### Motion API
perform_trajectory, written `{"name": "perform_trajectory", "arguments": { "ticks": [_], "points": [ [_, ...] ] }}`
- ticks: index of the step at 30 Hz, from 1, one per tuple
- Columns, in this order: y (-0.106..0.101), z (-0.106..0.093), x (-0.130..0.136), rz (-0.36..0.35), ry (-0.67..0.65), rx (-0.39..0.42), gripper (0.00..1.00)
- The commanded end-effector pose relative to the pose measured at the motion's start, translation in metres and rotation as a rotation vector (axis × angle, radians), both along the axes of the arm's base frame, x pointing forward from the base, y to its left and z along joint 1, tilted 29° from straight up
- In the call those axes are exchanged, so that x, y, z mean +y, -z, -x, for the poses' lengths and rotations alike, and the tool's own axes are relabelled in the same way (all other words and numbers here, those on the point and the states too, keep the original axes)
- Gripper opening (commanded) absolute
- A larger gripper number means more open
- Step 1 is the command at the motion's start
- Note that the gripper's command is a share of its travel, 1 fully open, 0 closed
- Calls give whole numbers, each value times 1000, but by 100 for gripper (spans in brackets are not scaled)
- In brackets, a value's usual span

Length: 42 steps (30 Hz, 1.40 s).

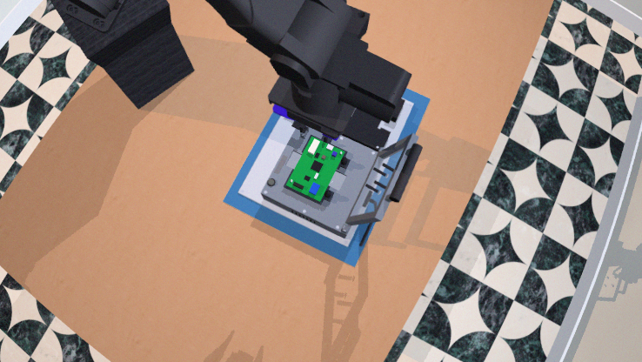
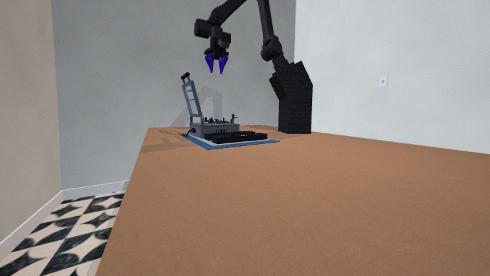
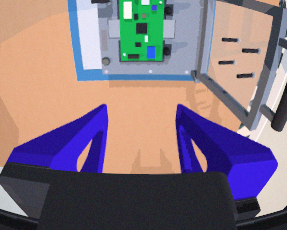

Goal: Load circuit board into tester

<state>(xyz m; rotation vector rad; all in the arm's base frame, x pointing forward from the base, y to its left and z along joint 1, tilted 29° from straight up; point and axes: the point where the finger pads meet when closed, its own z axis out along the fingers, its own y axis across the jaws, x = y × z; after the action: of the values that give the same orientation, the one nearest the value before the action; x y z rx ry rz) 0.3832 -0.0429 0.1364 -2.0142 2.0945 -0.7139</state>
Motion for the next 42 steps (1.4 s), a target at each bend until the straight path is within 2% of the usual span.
{"name": "perform_trajectory", "arguments": {
  "ticks": [1,13,16,21,28,30,37,42],
  "points": [
    [-18,-14,9,-1,-17,-35,48],
    [-20,-19,9,-1,-16,-32,48],
    [-23,-26,9,-2,-16,-31,48],
    [-32,-44,10,-3,-14,-30,48],
    [-49,-81,12,-2,-15,-30,48],
    [-49,-81,12,-2,-15,-30,48],
    [-67,-116,14,-2,-16,-31,48],
    [-76,-134,15,-3,-16,-32,48]
  ]
}}
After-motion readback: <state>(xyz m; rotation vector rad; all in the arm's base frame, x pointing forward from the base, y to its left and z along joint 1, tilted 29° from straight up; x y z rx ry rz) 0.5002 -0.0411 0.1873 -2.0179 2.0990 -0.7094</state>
